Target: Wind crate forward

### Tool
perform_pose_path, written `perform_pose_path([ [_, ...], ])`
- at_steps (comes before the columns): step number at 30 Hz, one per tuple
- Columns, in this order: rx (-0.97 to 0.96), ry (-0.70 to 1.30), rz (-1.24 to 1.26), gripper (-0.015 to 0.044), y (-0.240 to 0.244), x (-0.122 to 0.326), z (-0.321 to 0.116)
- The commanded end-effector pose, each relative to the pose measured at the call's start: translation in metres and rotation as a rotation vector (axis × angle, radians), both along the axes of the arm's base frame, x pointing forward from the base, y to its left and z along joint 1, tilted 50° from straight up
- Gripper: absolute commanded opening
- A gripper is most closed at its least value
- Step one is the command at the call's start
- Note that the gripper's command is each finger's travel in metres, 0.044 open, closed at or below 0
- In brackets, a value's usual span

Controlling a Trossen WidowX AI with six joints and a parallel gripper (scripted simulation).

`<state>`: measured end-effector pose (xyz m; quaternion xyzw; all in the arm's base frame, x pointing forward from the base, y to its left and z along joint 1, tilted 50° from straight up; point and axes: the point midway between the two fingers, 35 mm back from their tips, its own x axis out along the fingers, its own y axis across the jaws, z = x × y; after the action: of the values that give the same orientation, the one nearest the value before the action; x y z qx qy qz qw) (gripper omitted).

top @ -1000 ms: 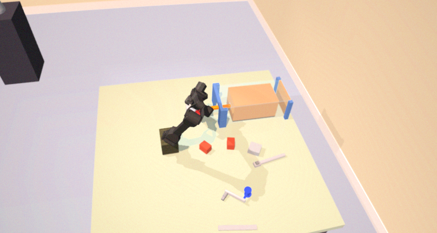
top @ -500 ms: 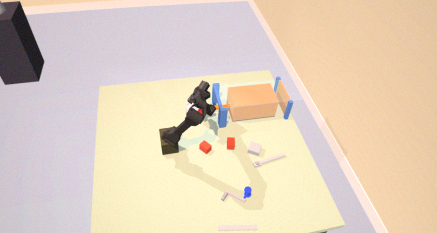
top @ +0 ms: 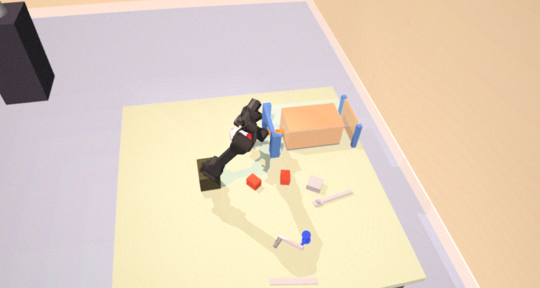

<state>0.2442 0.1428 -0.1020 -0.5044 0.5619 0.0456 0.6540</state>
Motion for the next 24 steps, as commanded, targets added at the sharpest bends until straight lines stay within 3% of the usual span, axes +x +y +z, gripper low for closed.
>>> perform_pose_path([
  [1, 0.012, -0.011, -0.010, 0.0000, 0.003, 0.009, -0.006],
  [24, 0.013, -0.012, -0.010, 0.0000, 0.016, 0.025, -0.019],
])
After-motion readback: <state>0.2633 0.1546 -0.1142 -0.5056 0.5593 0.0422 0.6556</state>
